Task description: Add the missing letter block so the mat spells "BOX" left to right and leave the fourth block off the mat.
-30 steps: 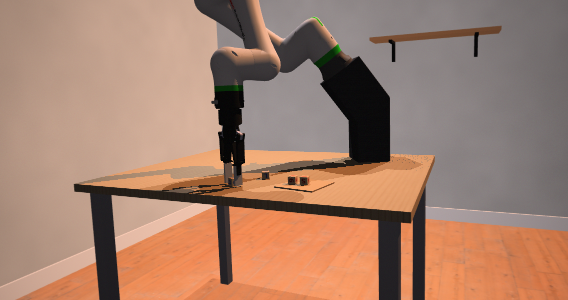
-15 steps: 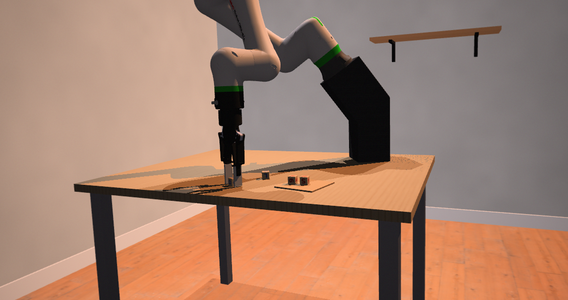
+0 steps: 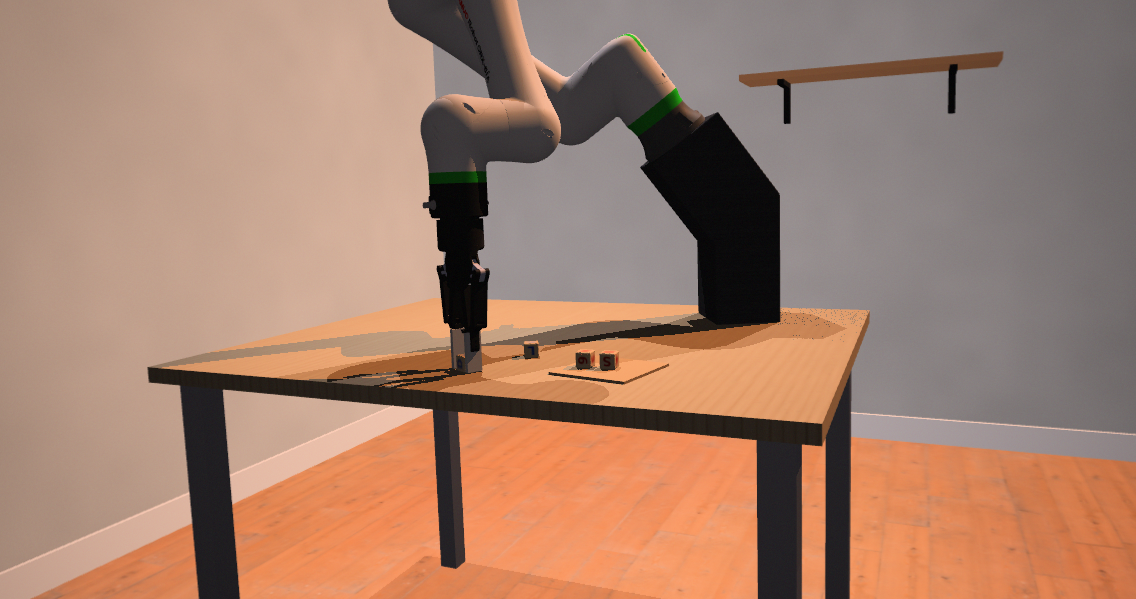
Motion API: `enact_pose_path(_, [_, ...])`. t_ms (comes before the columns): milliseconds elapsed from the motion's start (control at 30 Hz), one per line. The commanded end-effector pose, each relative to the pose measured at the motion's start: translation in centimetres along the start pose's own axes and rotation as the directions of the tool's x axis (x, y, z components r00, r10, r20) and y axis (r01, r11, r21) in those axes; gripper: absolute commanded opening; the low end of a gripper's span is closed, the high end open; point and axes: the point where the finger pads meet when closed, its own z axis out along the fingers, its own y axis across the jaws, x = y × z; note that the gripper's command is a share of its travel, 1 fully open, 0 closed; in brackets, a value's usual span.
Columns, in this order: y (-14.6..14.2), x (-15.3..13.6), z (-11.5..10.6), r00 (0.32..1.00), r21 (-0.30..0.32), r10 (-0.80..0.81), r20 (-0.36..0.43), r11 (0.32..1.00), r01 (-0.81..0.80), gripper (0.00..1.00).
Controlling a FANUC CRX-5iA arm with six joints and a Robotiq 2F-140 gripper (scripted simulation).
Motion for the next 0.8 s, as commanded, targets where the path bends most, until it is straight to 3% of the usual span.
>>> enact_pose_path(0, [0.01, -0.01, -0.01, 1.0, 0.0, 0.0, 0.0, 1.0, 0.0, 0.25])
enact_pose_path(33, [0.01, -0.01, -0.01, 1.0, 0.0, 0.0, 0.0, 1.0, 0.0, 0.13])
enact_pose_path(767, [0.01, -0.01, -0.01, 1.0, 0.0, 0.0, 0.0, 1.0, 0.0, 0.13])
